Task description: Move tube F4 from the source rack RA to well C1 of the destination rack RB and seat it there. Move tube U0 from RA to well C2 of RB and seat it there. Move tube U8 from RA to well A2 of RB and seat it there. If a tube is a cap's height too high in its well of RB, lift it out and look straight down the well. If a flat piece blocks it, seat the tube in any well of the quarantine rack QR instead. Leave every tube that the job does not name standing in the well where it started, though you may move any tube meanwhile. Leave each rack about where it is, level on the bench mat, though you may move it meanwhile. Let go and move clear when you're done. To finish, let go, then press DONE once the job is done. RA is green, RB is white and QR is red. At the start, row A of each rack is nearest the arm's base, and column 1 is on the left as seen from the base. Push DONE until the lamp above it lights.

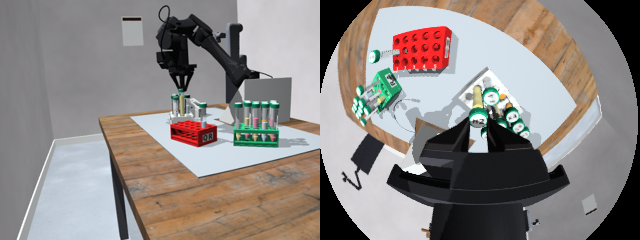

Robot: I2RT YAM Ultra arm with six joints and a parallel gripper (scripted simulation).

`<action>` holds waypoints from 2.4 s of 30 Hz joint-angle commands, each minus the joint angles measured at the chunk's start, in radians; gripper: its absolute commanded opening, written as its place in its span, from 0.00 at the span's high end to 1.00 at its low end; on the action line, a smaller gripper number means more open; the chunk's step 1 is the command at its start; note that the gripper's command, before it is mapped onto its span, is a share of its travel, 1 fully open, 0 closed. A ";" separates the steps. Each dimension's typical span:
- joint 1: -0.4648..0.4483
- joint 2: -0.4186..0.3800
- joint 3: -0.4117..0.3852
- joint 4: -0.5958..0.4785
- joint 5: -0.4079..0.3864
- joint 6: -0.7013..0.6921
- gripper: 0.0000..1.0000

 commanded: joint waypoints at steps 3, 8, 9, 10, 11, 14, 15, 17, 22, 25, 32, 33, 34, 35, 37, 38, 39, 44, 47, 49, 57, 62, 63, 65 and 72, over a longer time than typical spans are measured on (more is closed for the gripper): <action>0.004 -0.030 -0.020 0.037 0.006 -0.013 1.00; 0.007 -0.032 -0.031 0.049 0.006 -0.018 1.00; 0.005 -0.033 -0.033 0.051 0.004 -0.019 1.00; 0.002 -0.033 -0.035 0.053 0.002 -0.020 1.00; -0.001 -0.033 -0.037 0.056 0.001 -0.020 1.00; -0.002 -0.033 -0.042 0.063 0.001 -0.023 1.00; -0.001 -0.033 -0.044 0.065 0.002 -0.024 1.00; -0.001 -0.033 -0.044 0.065 0.002 -0.024 1.00; -0.008 -0.034 -0.054 0.077 -0.002 -0.028 1.00; -0.007 -0.034 -0.059 0.084 -0.001 -0.031 1.00; -0.015 -0.035 -0.072 0.100 0.001 -0.038 1.00; -0.015 -0.035 -0.072 0.100 0.001 -0.038 1.00; -0.015 -0.035 -0.072 0.100 0.001 -0.038 1.00; -0.006 -0.035 -0.074 0.103 0.001 -0.039 1.00; -0.009 -0.035 -0.077 0.108 0.002 -0.041 1.00; -0.013 -0.035 -0.079 0.110 0.002 -0.042 1.00; -0.016 -0.035 -0.080 0.112 0.002 -0.043 1.00; -0.020 -0.036 -0.089 0.123 0.004 -0.048 1.00; -0.022 -0.036 -0.094 0.130 0.005 -0.052 1.00; -0.030 -0.036 -0.097 0.135 0.006 -0.054 1.00; -0.033 -0.037 -0.108 0.149 0.007 -0.060 1.00; -0.034 -0.038 -0.116 0.161 0.009 -0.066 1.00; -0.033 -0.038 -0.117 0.161 0.009 -0.067 1.00; -0.028 -0.039 -0.104 0.160 0.009 -0.066 1.00; -0.021 -0.041 -0.067 0.128 0.006 -0.046 1.00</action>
